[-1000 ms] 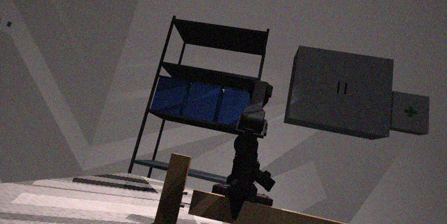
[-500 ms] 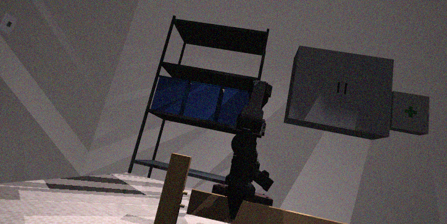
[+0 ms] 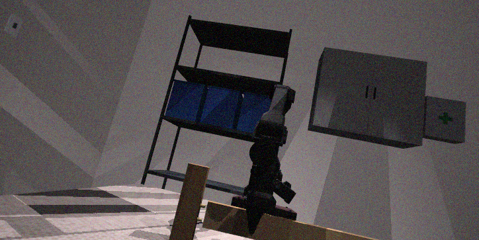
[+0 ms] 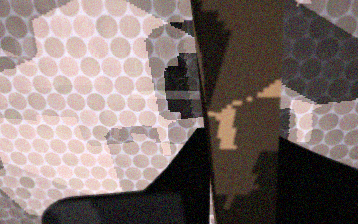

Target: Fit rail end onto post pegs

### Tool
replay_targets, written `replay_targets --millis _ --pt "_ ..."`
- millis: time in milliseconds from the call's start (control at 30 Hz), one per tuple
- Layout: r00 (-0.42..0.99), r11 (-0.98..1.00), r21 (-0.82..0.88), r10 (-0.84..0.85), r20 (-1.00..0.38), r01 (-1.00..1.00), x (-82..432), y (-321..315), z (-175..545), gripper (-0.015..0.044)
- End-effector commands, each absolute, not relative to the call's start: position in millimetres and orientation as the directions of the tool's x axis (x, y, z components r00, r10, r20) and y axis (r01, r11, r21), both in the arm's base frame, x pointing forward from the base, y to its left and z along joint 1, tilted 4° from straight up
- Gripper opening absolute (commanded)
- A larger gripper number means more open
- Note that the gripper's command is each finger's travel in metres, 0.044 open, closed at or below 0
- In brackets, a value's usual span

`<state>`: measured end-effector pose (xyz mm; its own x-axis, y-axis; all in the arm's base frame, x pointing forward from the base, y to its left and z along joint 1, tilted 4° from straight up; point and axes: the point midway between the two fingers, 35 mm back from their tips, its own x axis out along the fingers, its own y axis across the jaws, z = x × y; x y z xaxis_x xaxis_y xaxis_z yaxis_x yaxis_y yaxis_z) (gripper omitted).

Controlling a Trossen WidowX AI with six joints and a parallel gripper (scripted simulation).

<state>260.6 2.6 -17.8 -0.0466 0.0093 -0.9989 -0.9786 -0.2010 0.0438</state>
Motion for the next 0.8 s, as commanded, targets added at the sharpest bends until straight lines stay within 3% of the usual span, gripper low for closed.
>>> replay_targets --millis 0,767 --pt "-0.039 -0.202 0.036 0.01 -0.999 -0.979 263.9 0.8 -16.0 0.0" --pt "-0.039 -0.202 0.036 0.009 -0.999 -0.979 265.4 -6.2 -16.0 0.0"
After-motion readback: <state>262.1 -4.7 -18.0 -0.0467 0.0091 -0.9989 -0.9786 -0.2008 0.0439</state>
